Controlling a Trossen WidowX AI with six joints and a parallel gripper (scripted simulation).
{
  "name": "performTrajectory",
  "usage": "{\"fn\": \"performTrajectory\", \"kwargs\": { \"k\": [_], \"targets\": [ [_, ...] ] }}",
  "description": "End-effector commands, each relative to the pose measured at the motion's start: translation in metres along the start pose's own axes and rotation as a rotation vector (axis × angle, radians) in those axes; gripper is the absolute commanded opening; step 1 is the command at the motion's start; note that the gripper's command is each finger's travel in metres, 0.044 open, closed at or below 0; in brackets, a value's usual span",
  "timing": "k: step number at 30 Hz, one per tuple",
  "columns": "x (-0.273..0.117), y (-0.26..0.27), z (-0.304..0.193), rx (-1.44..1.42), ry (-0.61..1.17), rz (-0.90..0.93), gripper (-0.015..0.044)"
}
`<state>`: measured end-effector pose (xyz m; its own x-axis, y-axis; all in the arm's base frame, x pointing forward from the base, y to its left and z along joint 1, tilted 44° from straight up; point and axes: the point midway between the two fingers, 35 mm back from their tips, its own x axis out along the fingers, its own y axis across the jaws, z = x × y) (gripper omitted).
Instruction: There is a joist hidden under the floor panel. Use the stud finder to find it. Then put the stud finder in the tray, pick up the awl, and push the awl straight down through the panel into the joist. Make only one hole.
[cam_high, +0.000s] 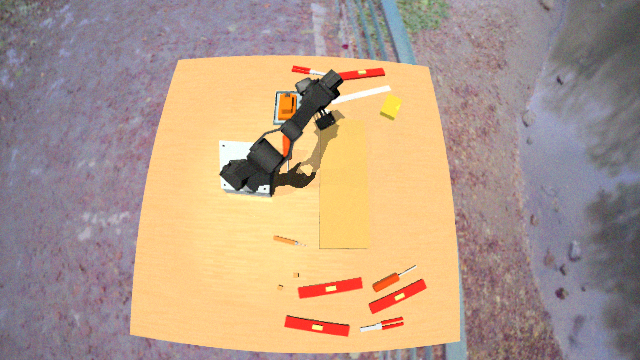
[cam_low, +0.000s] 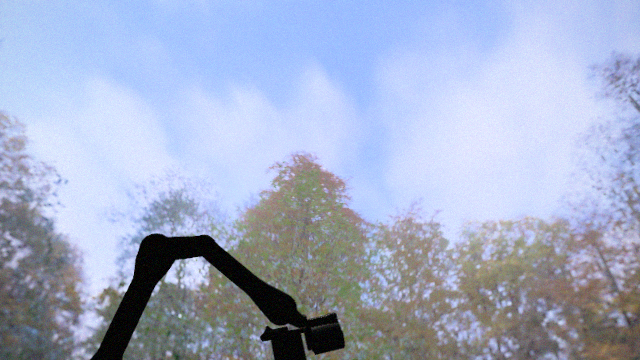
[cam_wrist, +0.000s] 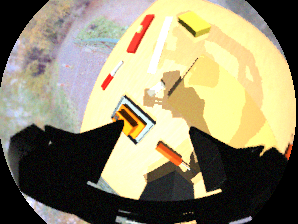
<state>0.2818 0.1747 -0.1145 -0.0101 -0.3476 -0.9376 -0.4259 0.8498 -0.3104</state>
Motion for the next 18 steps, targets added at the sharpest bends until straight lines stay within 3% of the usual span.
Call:
{"fn": "performTrajectory", "kwargs": {
  "k": [1,18],
  "targets": [
    [-0.024,-0.066,-0.003,0.445,-0.036,-0.010,0.0440],
    [-0.072,-0.234,-0.081,1.758,-0.155,-0.020,0.0440]
  ]
}}
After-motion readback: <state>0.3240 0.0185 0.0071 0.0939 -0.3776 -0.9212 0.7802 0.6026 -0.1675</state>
